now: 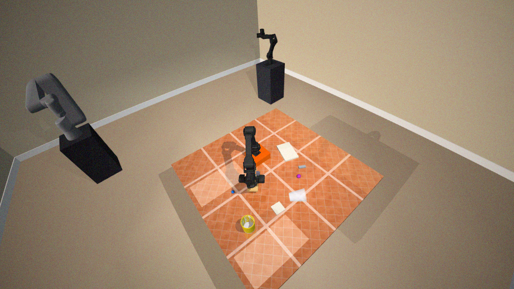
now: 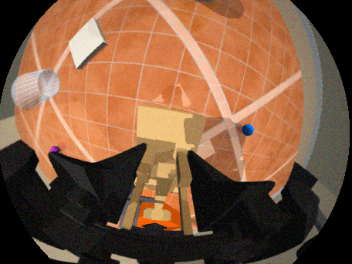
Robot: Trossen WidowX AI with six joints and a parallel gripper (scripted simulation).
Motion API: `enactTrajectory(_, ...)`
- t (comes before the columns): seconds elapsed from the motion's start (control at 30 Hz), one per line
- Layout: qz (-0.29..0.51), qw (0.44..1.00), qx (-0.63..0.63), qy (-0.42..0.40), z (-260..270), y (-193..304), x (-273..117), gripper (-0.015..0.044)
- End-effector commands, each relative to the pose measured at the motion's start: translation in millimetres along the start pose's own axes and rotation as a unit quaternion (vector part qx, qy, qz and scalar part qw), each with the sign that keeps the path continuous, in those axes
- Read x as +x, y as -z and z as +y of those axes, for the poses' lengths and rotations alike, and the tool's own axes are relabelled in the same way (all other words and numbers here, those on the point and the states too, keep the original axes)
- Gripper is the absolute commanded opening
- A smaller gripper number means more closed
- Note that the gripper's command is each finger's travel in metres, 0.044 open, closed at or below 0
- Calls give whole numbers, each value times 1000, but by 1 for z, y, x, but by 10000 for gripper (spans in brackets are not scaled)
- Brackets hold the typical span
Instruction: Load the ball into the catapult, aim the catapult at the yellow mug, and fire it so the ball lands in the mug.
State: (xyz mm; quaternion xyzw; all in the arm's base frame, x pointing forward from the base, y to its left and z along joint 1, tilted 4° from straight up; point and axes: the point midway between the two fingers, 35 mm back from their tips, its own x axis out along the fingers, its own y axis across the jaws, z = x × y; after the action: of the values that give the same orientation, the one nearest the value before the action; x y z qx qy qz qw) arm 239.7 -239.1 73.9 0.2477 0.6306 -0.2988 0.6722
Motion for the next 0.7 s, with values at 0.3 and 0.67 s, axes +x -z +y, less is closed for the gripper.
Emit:
enactTrajectory(0.3,-4,1000,1,-1,0,-2,18,0)
enactTrajectory(0.67,-3,1000,1,-1,0,-1,36,0)
